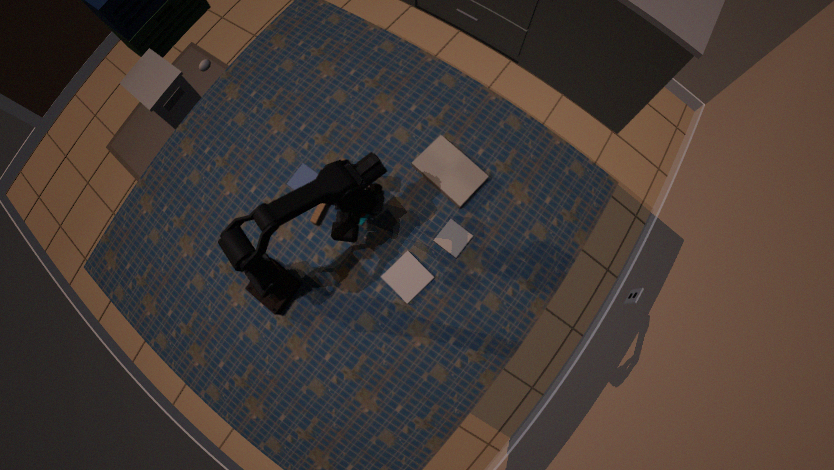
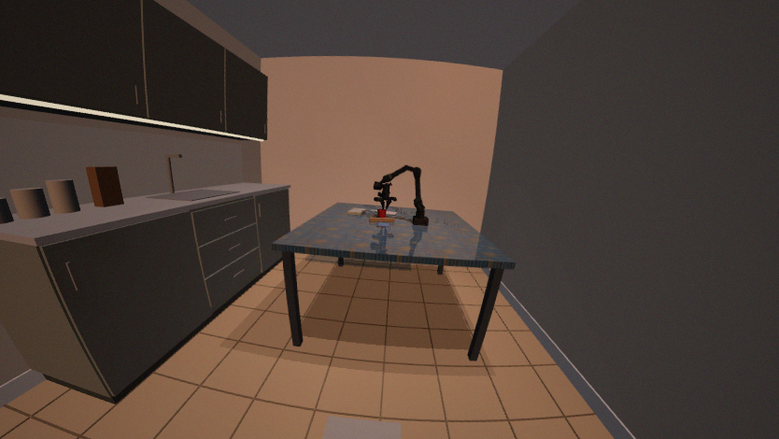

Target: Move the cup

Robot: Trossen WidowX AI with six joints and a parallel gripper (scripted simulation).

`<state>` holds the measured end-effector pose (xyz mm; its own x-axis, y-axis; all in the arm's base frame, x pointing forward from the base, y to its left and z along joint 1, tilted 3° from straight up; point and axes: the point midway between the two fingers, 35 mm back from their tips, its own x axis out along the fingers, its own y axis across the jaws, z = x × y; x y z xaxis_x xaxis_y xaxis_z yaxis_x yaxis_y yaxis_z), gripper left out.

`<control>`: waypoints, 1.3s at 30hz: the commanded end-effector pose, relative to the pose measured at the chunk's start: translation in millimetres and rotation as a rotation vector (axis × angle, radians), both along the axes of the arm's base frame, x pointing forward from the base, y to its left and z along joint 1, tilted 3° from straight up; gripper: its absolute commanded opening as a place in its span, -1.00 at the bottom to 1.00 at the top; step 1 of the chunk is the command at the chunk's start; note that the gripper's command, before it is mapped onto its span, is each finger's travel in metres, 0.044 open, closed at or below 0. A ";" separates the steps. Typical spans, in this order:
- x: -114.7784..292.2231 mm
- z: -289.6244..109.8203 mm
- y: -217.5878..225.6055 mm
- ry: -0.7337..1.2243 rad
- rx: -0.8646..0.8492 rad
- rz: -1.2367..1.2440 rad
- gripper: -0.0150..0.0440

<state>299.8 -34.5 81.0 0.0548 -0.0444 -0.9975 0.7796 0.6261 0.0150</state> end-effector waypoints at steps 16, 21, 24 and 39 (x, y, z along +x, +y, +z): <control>-1.8 13.1 -0.4 -0.002 0.000 -0.001 0.56; -1.5 18.9 -0.3 -0.003 0.000 -0.001 1.00; -1.4 29.3 0.1 -0.004 0.001 0.000 1.00; -4.5 77.2 0.8 -0.007 0.004 0.004 1.00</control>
<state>296.1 -34.1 148.8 0.0579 -0.0447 -0.9973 0.7790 0.6268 0.0172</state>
